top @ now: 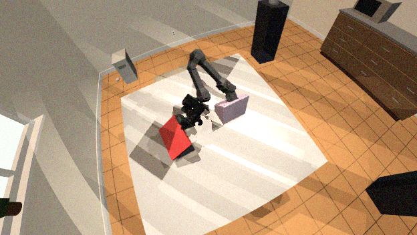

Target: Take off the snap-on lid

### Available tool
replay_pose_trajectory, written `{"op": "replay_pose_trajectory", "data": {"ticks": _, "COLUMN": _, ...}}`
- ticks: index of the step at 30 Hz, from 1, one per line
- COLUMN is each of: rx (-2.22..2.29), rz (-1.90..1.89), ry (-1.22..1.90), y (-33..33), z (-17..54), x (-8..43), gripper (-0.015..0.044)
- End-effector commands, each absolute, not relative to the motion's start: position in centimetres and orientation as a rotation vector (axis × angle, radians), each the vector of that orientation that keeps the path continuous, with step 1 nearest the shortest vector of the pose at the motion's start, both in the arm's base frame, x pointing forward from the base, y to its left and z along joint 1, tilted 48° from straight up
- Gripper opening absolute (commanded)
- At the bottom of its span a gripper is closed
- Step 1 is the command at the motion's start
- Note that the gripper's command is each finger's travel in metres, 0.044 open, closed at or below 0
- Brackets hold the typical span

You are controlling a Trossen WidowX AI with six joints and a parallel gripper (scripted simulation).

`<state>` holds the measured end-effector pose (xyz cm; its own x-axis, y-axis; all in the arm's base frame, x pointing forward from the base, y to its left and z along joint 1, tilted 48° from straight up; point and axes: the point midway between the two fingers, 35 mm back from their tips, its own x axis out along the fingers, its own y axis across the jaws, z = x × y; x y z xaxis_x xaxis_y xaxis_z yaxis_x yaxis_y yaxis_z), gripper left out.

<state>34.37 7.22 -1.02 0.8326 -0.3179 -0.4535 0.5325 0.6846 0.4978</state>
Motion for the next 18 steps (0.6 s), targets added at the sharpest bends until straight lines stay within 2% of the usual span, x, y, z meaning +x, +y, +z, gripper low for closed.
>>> {"op": "replay_pose_trajectory", "data": {"ticks": 1, "rx": 0.673, "rz": -0.480, "ry": 0.338, "y": 8.0, "z": -0.3, "x": 34.9, "gripper": 0.0000}}
{"op": "replay_pose_trajectory", "data": {"ticks": 18, "rx": 0.674, "rz": -0.480, "ry": 0.338, "y": 9.9, "z": 1.2, "x": 35.8, "gripper": 0.0000}}
